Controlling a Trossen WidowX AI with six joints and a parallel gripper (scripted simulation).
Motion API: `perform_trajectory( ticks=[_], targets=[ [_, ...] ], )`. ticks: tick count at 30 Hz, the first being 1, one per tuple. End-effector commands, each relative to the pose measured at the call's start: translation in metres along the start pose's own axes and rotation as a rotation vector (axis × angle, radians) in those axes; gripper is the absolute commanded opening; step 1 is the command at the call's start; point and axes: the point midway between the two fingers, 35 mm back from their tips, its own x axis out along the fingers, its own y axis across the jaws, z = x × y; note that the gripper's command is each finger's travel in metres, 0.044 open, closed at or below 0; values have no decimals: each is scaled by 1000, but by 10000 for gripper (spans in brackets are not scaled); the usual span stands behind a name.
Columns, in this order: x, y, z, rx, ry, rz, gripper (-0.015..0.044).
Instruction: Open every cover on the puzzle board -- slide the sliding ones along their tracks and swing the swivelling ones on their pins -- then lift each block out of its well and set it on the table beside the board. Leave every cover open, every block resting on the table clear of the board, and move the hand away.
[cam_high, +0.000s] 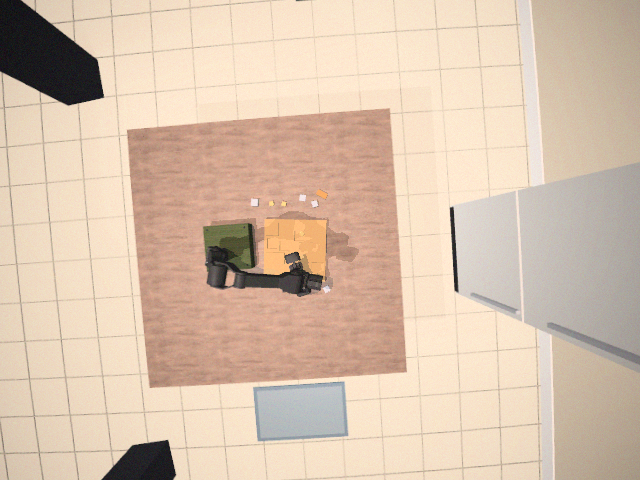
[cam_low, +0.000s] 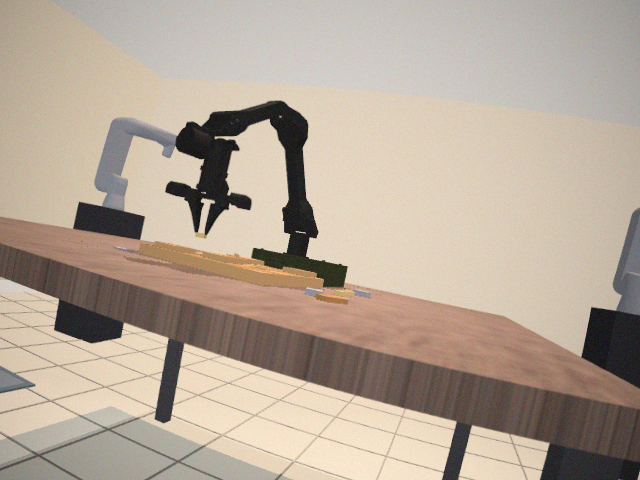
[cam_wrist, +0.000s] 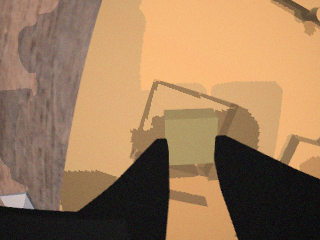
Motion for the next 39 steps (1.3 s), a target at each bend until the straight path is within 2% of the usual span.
perform_trajectory(
  ticks=[1, 13, 39],
  targets=[
    [-14, 1, -2, -6, 16, 4, 80],
    [-43, 0, -1, -6, 16, 4, 80],
    [-43, 62, 68, -6, 11, 8, 80]
  ],
)
